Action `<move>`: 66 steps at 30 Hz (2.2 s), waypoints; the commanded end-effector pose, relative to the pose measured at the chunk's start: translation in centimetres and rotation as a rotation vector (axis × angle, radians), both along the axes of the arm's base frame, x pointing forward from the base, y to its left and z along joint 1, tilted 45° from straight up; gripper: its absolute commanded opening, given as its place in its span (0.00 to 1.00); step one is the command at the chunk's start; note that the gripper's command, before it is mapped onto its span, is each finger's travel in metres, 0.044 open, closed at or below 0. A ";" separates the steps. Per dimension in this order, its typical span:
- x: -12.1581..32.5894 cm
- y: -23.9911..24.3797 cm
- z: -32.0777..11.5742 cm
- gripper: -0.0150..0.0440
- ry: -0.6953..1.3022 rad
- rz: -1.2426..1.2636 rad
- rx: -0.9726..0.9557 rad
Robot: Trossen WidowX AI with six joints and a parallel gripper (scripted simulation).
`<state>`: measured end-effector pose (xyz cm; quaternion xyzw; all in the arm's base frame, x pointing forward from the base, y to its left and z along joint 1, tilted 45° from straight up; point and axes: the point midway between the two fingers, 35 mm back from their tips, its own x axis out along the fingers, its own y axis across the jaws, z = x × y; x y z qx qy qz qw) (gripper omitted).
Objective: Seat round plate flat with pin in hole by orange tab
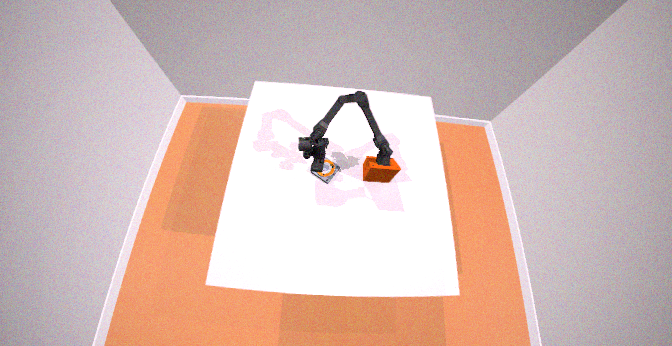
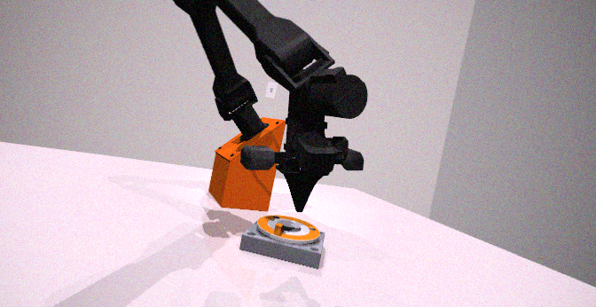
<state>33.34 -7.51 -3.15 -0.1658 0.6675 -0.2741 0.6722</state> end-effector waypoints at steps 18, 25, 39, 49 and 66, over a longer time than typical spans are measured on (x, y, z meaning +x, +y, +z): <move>1.2 -3.0 -1.3 0.25 0.048 0.096 -0.152; 1.0 -3.2 -1.1 0.25 0.048 0.096 -0.152; -0.2 -4.1 -0.2 0.25 0.049 0.096 -0.153; -0.6 -4.4 0.0 0.25 0.049 0.096 -0.153; -1.4 -4.6 0.3 0.25 0.050 0.096 -0.153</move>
